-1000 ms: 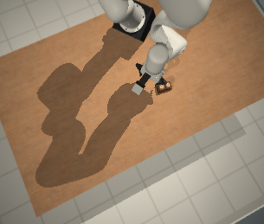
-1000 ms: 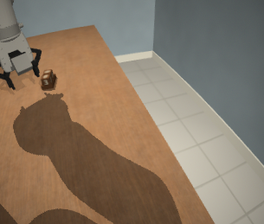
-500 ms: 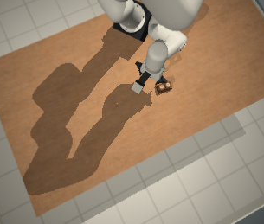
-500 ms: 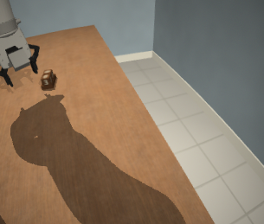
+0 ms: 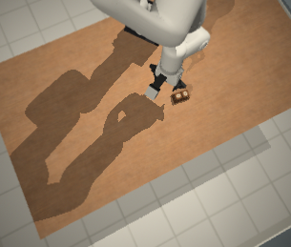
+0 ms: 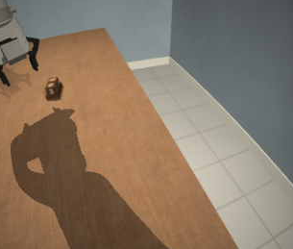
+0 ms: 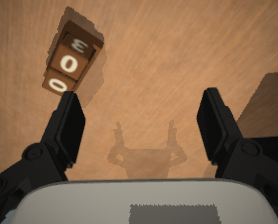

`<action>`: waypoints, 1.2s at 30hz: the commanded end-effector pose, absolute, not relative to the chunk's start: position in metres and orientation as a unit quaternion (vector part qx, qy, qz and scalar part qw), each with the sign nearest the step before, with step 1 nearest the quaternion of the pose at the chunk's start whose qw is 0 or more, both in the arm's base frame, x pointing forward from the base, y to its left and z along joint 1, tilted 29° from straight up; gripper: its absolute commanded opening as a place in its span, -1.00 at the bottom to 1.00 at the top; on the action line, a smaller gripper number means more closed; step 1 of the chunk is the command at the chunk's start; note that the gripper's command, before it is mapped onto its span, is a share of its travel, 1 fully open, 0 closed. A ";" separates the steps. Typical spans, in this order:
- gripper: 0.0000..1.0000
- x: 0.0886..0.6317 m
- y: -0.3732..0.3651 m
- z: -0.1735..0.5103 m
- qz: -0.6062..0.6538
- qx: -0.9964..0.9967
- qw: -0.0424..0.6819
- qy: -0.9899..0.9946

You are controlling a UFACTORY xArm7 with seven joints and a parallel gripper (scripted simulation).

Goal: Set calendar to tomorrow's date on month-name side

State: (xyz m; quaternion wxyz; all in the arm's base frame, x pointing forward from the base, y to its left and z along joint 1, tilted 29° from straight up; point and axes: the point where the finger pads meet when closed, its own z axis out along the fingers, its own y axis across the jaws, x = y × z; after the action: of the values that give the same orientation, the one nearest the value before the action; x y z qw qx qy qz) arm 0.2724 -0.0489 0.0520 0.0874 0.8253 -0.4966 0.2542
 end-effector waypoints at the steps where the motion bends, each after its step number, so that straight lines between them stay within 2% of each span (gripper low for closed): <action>1: 1.00 0.271 -0.044 0.062 0.228 0.828 0.101 -0.503; 20: 1.00 0.272 -0.044 0.062 0.227 0.836 0.105 -0.489; 36: 1.00 0.287 -0.038 0.065 0.206 0.921 0.155 -0.291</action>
State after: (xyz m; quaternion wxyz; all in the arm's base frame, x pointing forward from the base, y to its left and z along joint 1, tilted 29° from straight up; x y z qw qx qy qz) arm 0.2829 -0.0400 0.0644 0.1349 0.9030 -0.3401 0.2251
